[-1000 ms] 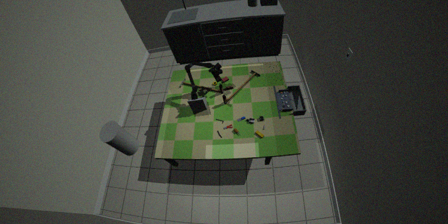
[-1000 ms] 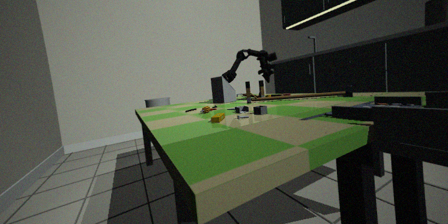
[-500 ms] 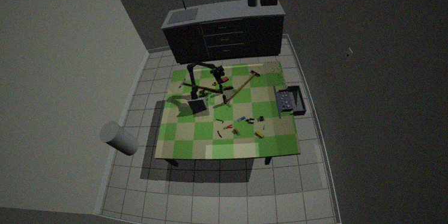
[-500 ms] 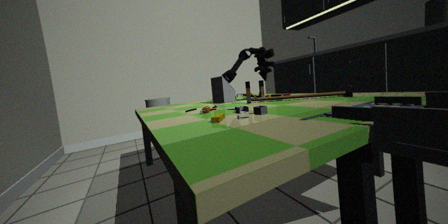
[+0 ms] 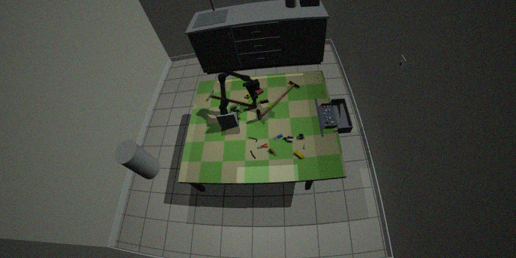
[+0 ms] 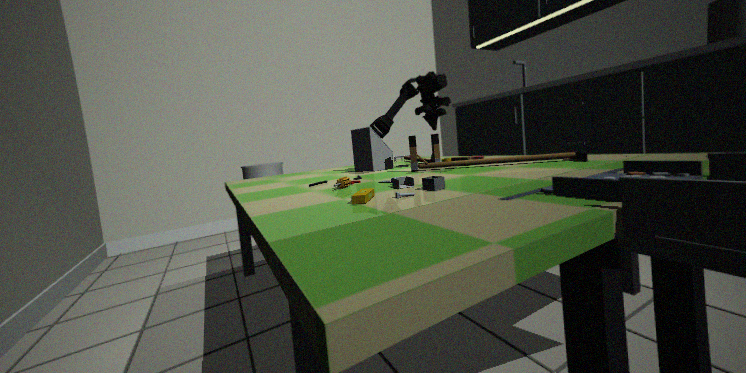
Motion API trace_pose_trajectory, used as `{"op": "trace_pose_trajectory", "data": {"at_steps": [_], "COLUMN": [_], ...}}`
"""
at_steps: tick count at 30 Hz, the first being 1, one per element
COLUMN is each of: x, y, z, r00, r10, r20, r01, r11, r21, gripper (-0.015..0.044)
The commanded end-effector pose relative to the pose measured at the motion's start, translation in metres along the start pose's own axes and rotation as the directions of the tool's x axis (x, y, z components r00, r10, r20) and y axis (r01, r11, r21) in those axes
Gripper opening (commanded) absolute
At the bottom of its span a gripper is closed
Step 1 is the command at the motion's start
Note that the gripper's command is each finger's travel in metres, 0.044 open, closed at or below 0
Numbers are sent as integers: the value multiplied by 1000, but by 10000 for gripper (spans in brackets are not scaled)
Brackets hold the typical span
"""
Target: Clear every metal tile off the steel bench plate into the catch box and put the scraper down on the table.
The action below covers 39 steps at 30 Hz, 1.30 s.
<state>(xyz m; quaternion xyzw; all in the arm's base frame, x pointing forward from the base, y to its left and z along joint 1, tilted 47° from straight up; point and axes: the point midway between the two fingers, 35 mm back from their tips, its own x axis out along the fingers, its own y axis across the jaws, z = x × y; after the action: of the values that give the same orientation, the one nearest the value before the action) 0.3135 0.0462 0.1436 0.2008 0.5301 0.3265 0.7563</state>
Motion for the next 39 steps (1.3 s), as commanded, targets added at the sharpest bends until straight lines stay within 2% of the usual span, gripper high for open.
{"op": "trace_pose_trajectory", "data": {"at_steps": [1, 17, 39], "x": [-3, -24, 27], "y": [-13, -57, -58], "z": [-2, -13, -18], "r00": [1000, 998, 999], "r10": [14, 48, 40], "r20": [-2, 33, 30], "r01": [-14, -49, -41], "r11": [1000, 998, 998], "r21": [13, 47, 46], "gripper": [0, 0, 0]}}
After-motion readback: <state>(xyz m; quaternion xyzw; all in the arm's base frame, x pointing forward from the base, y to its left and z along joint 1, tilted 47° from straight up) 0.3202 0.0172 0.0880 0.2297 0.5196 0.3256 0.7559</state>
